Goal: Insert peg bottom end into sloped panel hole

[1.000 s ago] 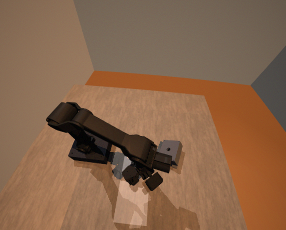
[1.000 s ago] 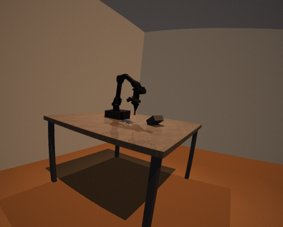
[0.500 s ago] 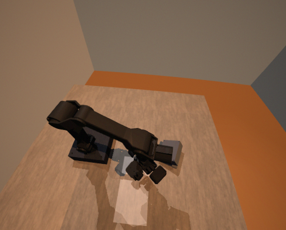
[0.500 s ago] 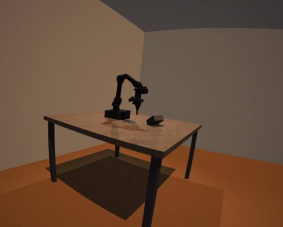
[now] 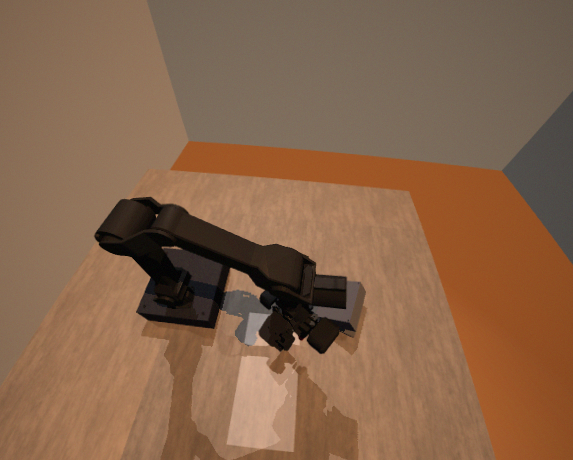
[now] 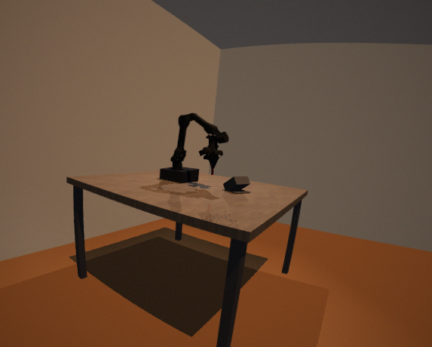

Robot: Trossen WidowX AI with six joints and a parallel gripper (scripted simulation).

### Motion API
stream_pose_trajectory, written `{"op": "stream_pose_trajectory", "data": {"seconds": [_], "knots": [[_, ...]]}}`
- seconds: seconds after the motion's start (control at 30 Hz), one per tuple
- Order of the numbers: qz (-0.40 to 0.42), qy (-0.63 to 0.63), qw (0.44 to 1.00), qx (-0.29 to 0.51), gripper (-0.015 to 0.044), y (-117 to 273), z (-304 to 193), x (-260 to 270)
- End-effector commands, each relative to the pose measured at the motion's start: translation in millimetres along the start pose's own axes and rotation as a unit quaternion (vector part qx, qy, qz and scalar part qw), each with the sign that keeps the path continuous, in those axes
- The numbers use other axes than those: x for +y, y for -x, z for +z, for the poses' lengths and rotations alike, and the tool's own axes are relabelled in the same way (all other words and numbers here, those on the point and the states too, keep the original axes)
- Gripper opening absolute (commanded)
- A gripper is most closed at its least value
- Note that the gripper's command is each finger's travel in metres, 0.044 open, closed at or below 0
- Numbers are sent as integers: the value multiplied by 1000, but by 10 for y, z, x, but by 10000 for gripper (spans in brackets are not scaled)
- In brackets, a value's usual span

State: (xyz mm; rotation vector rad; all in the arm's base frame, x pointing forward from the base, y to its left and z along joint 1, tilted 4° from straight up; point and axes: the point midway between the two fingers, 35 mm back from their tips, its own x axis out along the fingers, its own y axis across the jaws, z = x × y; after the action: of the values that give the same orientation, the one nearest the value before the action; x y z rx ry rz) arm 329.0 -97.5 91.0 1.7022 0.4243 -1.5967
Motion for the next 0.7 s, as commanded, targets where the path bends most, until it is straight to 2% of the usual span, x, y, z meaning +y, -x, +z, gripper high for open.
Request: {"op": "stream_pose_trajectory", "data": {"seconds": [0.0, 0.67], "knots": [[7, 14, 1000, 0, 0, 6, -46, -16], [45, 76, 996, 10, 0, 89, -334, -76]]}}
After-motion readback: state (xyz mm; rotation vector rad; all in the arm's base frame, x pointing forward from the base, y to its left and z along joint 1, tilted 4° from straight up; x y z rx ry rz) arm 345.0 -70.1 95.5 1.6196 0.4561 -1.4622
